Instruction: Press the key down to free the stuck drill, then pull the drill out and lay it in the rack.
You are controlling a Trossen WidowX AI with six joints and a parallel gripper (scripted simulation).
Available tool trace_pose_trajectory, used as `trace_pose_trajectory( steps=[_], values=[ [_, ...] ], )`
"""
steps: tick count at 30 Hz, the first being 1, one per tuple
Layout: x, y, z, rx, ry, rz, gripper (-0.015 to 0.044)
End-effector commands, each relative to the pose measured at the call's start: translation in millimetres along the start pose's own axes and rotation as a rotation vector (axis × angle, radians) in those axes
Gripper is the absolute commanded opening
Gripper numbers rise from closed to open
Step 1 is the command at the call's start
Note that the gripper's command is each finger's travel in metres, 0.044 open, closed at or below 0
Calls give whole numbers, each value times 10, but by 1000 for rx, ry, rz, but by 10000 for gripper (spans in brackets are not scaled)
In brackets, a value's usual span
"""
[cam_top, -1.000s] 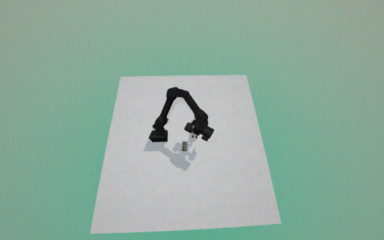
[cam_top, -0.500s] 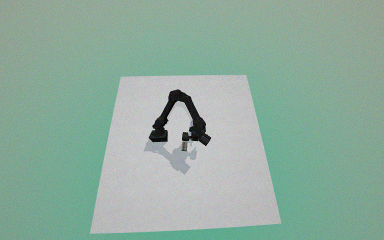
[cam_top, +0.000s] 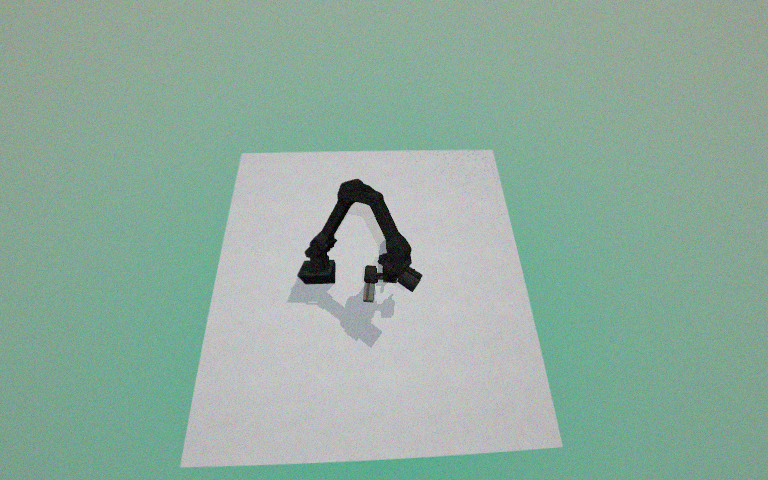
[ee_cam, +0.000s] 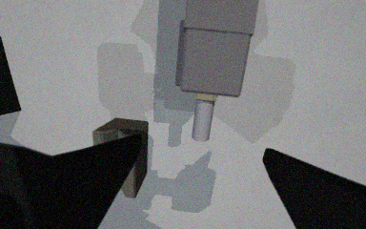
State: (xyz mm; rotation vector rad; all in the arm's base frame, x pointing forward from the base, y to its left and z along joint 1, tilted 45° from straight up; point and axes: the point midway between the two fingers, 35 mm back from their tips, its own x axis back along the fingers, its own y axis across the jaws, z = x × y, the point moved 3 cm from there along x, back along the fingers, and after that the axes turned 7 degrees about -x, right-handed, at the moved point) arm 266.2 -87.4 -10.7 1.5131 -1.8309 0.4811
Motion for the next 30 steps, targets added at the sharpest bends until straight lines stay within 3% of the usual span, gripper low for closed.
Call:
trace_pose_trajectory(
  steps=[1, 28, 30],
  values=[
    [-70, 4, -18, -4, -4, 0, 440],
    [-447, 31, -131, -4, -8, -1, 440],
    [-418, 24, -124, 1, -3, -3, 387]
  ],
)
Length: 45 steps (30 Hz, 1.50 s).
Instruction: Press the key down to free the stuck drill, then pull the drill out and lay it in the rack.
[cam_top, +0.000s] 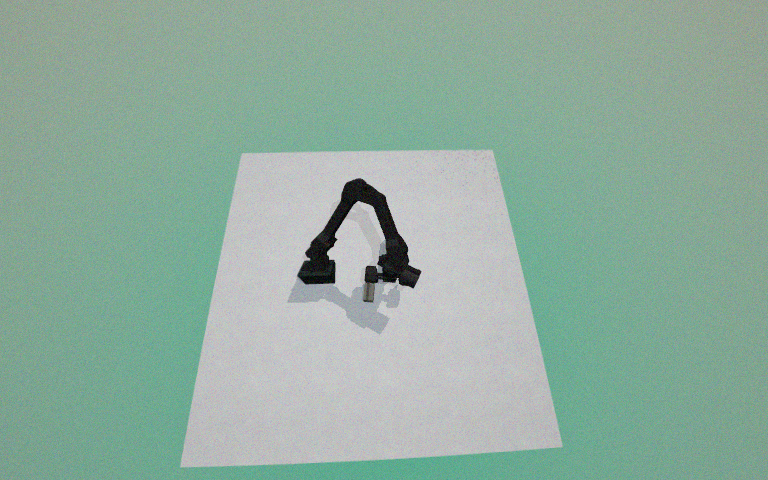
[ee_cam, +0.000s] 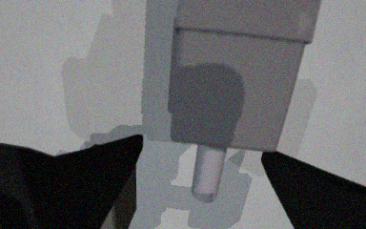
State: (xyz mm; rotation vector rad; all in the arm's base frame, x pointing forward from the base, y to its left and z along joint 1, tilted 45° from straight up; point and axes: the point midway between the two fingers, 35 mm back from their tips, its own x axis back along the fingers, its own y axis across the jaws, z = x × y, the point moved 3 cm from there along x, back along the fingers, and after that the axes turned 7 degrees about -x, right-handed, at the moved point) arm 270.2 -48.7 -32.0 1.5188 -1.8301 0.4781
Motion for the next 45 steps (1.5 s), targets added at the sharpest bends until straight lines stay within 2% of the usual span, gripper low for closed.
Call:
trace_pose_trajectory(
  steps=[1, 15, 45],
  values=[
    [7, -2, 3, 0, 0, 1, 361],
    [7, -2, 3, 0, 0, 1, 0],
    [18, -48, 311, -4, -3, 4, 0]
  ],
)
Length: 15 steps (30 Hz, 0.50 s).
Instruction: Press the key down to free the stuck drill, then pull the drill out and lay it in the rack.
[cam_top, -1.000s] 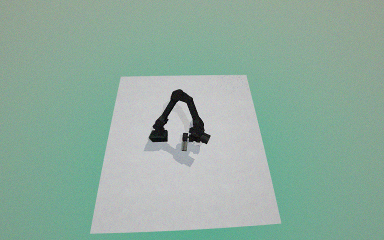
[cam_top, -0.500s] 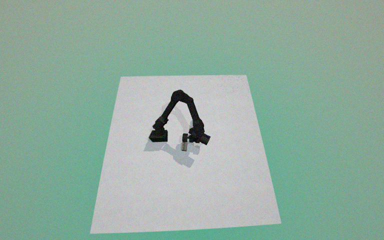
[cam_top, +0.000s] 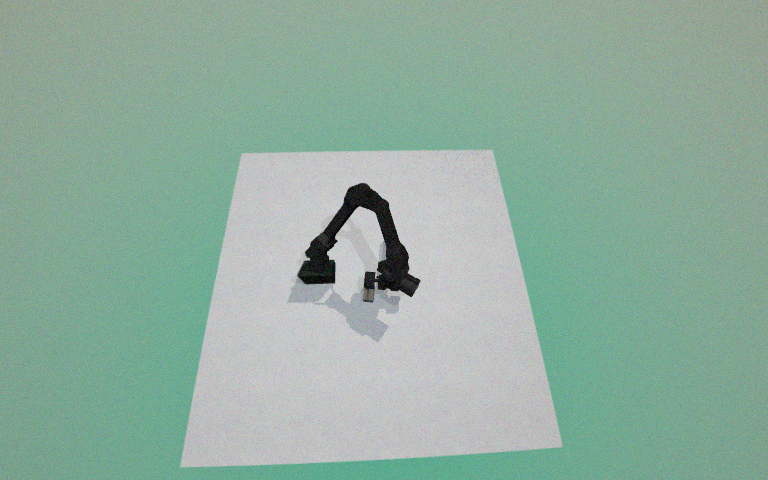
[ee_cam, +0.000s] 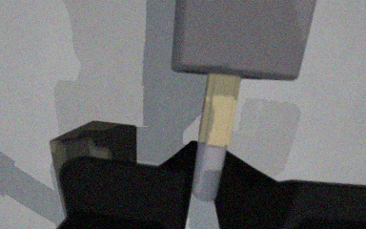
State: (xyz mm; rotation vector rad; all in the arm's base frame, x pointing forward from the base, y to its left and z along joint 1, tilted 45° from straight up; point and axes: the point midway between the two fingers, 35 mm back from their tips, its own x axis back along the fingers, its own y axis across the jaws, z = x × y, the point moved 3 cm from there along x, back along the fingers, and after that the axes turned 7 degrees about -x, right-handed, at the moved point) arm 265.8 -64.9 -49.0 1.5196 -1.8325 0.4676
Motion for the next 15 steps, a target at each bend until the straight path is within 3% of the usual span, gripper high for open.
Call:
trace_pose_trajectory(
  steps=[1, 12, 15],
  values=[
    [23, -29, 91, 1, 3, 6, 0],
    [30, -48, 226, 2, 4, 6, 0],
    [9, -27, 159, 0, 1, 1, 79]
  ],
)
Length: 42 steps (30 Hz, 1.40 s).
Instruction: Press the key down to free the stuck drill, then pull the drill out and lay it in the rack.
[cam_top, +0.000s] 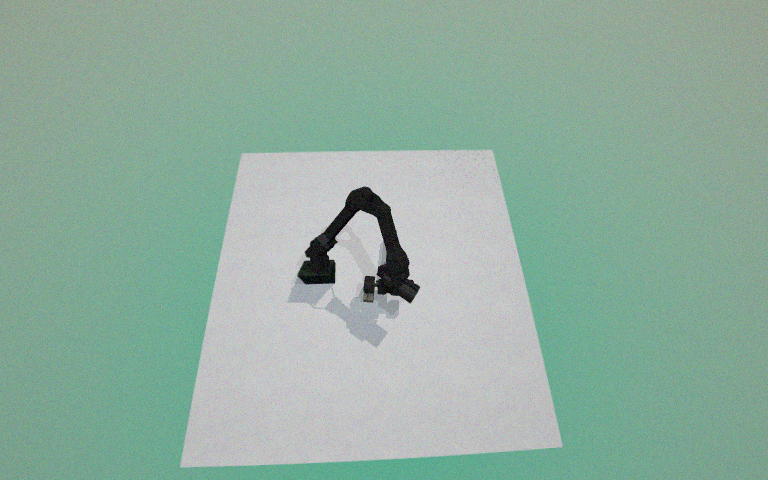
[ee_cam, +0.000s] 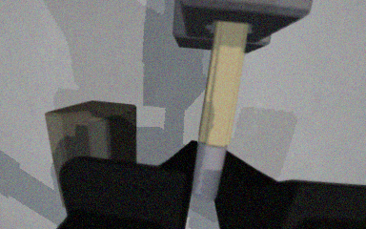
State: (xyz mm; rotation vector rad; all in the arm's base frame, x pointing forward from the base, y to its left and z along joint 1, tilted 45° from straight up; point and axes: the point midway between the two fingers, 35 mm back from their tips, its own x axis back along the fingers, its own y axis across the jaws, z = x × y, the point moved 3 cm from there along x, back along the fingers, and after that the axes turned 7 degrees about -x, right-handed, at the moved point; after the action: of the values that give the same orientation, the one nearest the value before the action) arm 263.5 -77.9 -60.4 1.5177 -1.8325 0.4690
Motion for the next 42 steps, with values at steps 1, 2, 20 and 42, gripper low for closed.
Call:
trace_pose_trajectory(
  steps=[1, 2, 20, 42],
  values=[
    [-2, 1, -11, 1, 0, -1, 105],
    [-2, 1, -11, 1, 0, -1, 131],
    [-38, 16, -79, 2, 1, 4, 440],
    [-59, 19, -166, 2, 1, 4, 440]
  ],
)
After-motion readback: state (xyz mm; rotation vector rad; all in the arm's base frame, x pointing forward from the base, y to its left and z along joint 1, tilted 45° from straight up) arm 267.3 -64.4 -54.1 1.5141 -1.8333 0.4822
